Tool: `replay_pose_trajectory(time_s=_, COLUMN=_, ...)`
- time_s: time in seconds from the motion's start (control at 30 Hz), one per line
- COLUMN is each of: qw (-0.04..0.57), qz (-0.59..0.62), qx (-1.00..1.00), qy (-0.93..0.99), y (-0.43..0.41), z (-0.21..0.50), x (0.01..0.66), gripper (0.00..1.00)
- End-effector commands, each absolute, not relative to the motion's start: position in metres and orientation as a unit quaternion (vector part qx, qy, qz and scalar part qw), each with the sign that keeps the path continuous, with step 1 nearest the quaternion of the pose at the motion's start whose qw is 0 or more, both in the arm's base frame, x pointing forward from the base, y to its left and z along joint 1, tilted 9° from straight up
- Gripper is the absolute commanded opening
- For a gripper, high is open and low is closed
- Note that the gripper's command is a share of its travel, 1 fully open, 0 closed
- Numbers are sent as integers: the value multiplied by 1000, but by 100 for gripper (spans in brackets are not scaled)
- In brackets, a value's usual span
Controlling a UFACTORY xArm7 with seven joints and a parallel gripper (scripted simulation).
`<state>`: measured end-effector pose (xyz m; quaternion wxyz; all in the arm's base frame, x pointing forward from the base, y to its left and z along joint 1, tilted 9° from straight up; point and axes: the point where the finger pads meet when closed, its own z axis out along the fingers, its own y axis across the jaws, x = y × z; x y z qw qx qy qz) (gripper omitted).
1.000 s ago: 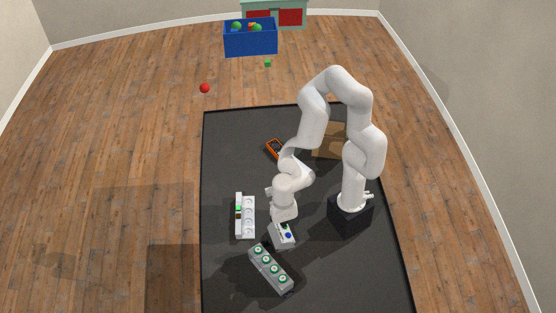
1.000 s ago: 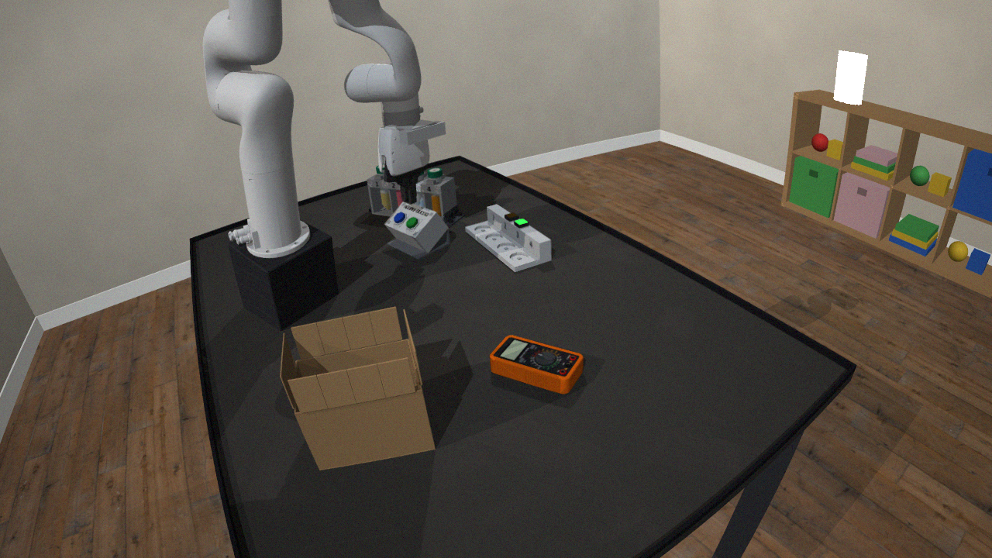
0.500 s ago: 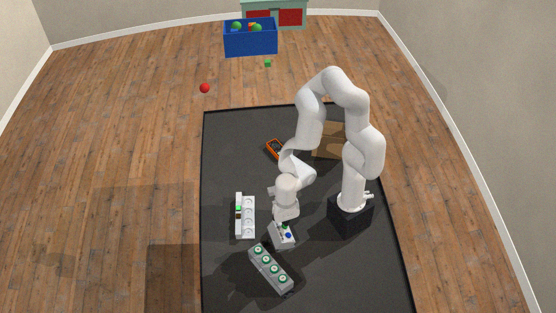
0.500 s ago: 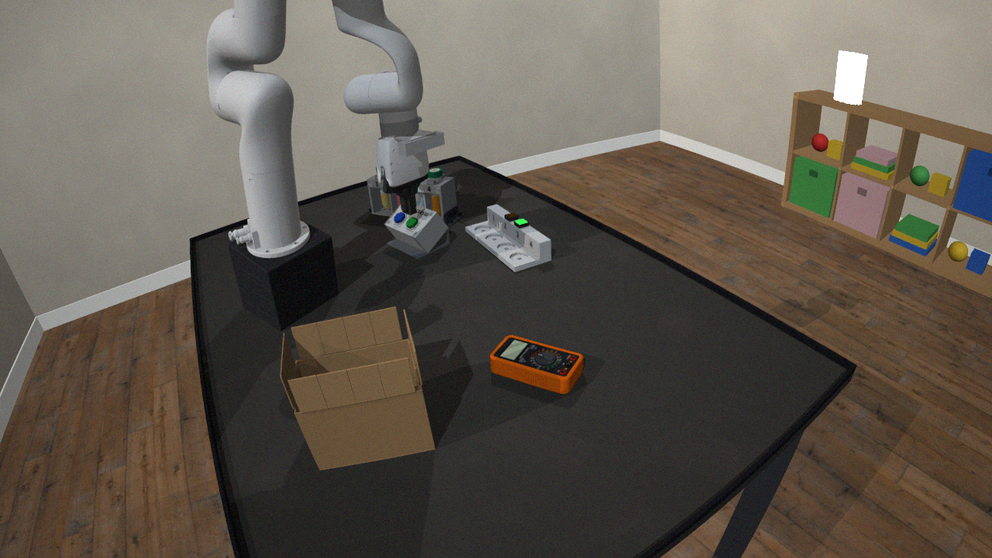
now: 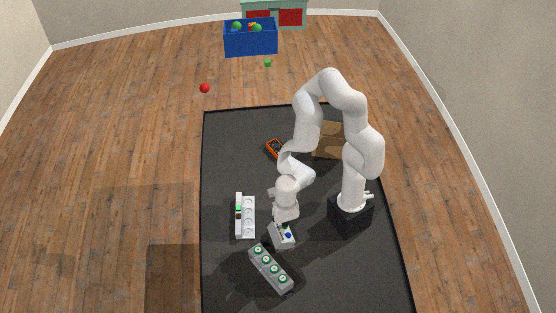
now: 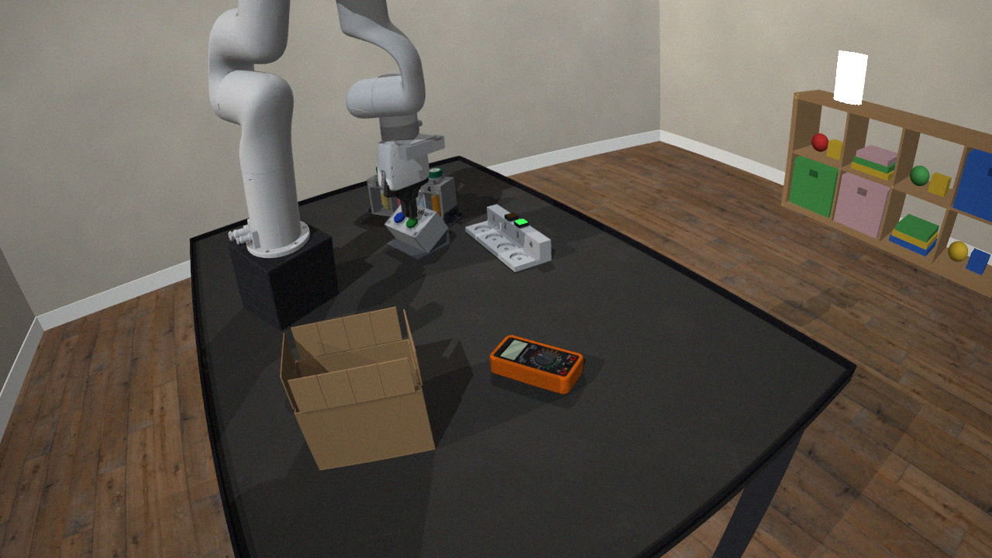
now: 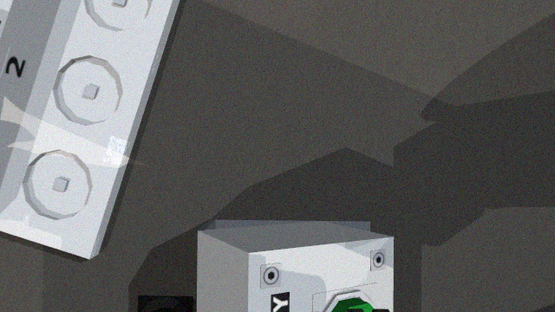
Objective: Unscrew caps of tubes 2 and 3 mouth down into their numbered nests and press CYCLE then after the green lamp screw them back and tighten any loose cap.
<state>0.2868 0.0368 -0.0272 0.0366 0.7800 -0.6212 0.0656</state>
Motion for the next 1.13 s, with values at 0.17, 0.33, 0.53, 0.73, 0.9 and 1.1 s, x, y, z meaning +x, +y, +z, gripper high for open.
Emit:
replay_pose_trajectory(time_s=0.17, qw=35, qz=66, qx=780, qy=-621, y=37, z=-28, x=288, gripper=0)
replay_pose_trajectory(time_s=0.33, qw=35, qz=66, qx=780, qy=-621, y=37, z=-30, x=288, gripper=0)
replay_pose_trajectory(time_s=0.53, qw=35, qz=66, qx=780, qy=-621, y=37, z=-32, x=288, gripper=0)
replay_pose_trajectory(time_s=0.73, qw=35, qz=66, qx=780, qy=-621, y=36, z=-33, x=288, gripper=0)
replay_pose_trajectory(time_s=0.9, qw=35, qz=66, qx=780, qy=-621, y=36, z=-35, x=288, gripper=0)
replay_pose_trajectory(time_s=1.1, qw=35, qz=66, qx=780, qy=-621, y=36, z=-37, x=288, gripper=0)
